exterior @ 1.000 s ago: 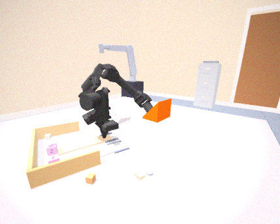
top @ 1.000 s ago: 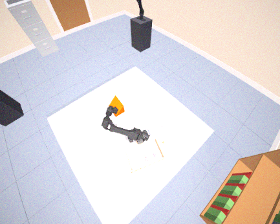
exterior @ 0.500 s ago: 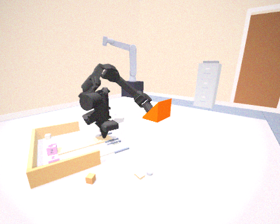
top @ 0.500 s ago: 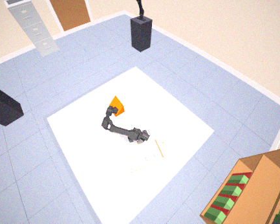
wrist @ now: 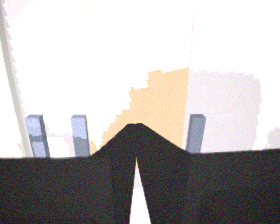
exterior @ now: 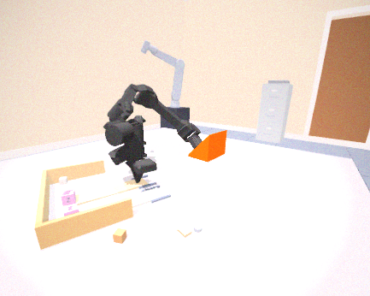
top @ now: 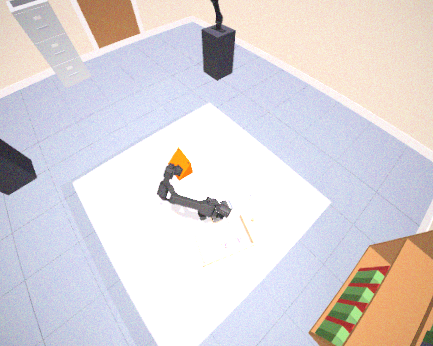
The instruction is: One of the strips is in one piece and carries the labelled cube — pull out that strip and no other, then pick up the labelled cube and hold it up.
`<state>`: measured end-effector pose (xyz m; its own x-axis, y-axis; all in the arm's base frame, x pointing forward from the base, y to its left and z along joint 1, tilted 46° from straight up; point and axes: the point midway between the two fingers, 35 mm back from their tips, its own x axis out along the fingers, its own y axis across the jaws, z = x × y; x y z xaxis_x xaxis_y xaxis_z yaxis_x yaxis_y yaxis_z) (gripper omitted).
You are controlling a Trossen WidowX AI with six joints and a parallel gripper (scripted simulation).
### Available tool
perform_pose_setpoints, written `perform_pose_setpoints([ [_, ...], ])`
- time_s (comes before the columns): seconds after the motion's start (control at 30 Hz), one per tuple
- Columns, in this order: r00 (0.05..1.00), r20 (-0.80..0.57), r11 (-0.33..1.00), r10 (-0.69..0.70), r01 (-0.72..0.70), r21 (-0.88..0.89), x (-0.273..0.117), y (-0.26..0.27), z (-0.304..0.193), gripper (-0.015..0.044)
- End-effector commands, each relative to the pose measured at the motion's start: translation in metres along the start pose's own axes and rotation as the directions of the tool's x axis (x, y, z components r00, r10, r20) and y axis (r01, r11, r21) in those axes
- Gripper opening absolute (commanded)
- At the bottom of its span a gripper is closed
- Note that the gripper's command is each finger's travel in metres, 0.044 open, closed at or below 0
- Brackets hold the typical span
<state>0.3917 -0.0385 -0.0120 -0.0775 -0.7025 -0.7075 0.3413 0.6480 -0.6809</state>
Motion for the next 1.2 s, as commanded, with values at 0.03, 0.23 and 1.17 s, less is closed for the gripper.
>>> perform_pose_setpoints([
  [0.03, 1.0, 0.001, 1.0, -0.006, 0.006, -0.003, 0.002, -0.001, 0.001, 0.0],
  [0.23, 1.0, 0.001, 1.0, -0.006, 0.006, -0.003, 0.003, -0.001, 0.001, 0.0],
  [1.17, 1.0, 0.0, 1.0, -0.006, 0.006, -0.004, 0.004, 0.002, -0.031, 0.0],
])
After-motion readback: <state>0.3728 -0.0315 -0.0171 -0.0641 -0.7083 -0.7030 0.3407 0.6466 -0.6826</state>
